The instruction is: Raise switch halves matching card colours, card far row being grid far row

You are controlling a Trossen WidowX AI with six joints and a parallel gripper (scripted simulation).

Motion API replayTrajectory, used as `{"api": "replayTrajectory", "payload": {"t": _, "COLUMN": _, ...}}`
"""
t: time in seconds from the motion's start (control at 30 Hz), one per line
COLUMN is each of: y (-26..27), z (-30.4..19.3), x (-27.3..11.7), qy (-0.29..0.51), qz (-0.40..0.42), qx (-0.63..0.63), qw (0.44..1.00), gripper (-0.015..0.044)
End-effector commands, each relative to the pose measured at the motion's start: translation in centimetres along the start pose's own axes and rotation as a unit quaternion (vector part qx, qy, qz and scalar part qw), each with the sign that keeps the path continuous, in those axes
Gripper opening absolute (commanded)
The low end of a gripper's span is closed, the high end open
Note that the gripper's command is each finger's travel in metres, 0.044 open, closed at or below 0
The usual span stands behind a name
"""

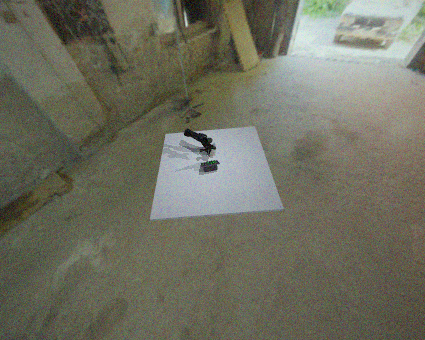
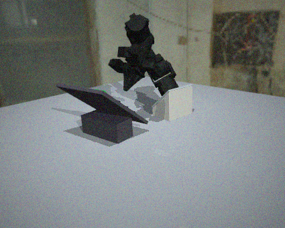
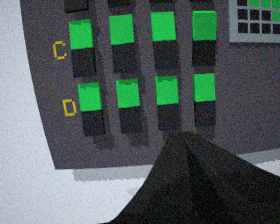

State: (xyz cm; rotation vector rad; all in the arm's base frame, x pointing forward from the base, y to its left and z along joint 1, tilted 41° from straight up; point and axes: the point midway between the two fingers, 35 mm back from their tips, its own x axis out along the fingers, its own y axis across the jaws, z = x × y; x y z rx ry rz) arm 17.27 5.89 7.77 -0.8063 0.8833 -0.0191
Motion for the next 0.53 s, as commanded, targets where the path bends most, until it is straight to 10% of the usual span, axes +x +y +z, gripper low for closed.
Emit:
{"api": "replayTrajectory", "payload": {"t": 0.0, "y": -0.1, "z": 0.8, "x": -0.7, "qy": -0.005, "qz": -0.002, "qx": 0.005, "qw": 1.0, "gripper": 0.0}}
{"api": "replayTrajectory", "payload": {"t": 0.5, "y": 1.0, "z": 5.3, "x": -1.2, "qy": -0.006, "qz": -0.002, "qx": 0.006, "qw": 1.0, "gripper": 0.0}}
